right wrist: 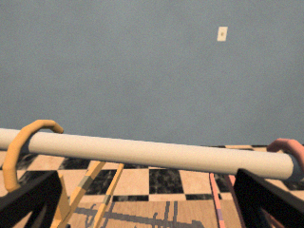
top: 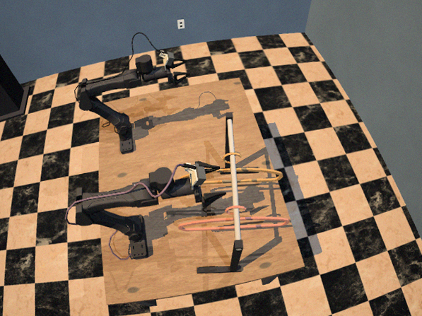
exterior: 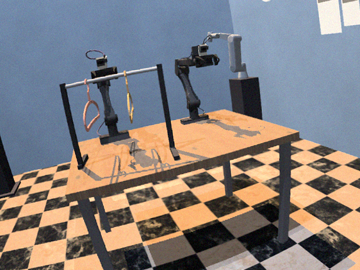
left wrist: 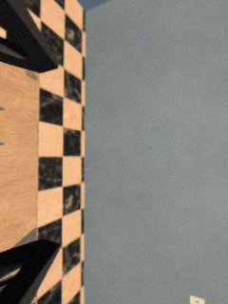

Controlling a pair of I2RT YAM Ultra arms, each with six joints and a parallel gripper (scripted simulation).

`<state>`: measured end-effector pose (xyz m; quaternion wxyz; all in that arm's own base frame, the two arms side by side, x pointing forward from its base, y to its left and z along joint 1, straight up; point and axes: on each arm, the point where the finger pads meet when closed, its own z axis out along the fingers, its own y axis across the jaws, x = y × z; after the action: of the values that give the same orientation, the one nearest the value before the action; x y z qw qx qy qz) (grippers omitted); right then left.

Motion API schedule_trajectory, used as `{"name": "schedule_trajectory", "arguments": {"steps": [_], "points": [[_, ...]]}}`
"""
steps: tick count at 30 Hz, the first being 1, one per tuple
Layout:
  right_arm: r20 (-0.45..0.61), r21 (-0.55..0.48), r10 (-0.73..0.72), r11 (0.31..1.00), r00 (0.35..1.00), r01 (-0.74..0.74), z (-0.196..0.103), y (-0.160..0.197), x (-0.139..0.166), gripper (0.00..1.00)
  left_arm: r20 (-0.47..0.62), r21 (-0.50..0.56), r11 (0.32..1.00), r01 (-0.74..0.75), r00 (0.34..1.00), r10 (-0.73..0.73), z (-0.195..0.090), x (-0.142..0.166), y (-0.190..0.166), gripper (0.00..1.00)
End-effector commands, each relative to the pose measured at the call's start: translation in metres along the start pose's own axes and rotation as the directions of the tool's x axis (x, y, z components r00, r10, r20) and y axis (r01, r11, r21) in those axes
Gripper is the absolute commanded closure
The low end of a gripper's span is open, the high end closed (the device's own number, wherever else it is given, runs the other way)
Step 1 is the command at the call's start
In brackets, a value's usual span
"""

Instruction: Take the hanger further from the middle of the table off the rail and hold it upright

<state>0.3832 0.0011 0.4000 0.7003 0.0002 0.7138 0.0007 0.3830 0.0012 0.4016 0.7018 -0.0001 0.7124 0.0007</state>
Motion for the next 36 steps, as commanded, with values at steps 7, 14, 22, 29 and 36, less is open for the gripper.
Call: {"name": "schedule_trajectory", "arguments": {"steps": [7, 14, 22, 29, 36], "points": [[0.019, 0.001, -0.001, 1.000, 1.000, 0.001, -0.002, 0.000, -0.007, 0.00, 0.015, 0.001, 1.000, 0.001, 1.000, -0.001, -0.002, -0.006, 0.000, 0.00], [0.019, 0.001, -0.001, 1.000, 1.000, 0.001, -0.002, 0.000, -0.007, 0.00, 0.015, 0.001, 1.000, 0.001, 1.000, -0.001, -0.002, -0.006, 0.000, 0.00], [-0.072, -0.022, -0.026, 0.999, 0.997, 0.025, 0.000, 0.000, 0.012, 0.45, 0.023, 0.079, 0.997, 0.019, 1.000, -0.020, -0.008, -0.005, -0.017, 0.00], [-0.280, 0.009, -0.024, 1.000, 0.960, 0.028, -0.008, -0.032, 0.051, 0.69, 0.119, 0.457, 0.889, 0.040, 0.987, -0.105, -0.072, -0.023, -0.112, 0.00], [-0.317, 0.085, 0.024, 0.996, 0.948, 0.003, -0.014, -0.062, 0.054, 0.69, 0.152, 0.644, 0.765, 0.027, 0.975, -0.163, -0.109, -0.028, -0.171, 0.00]]}}
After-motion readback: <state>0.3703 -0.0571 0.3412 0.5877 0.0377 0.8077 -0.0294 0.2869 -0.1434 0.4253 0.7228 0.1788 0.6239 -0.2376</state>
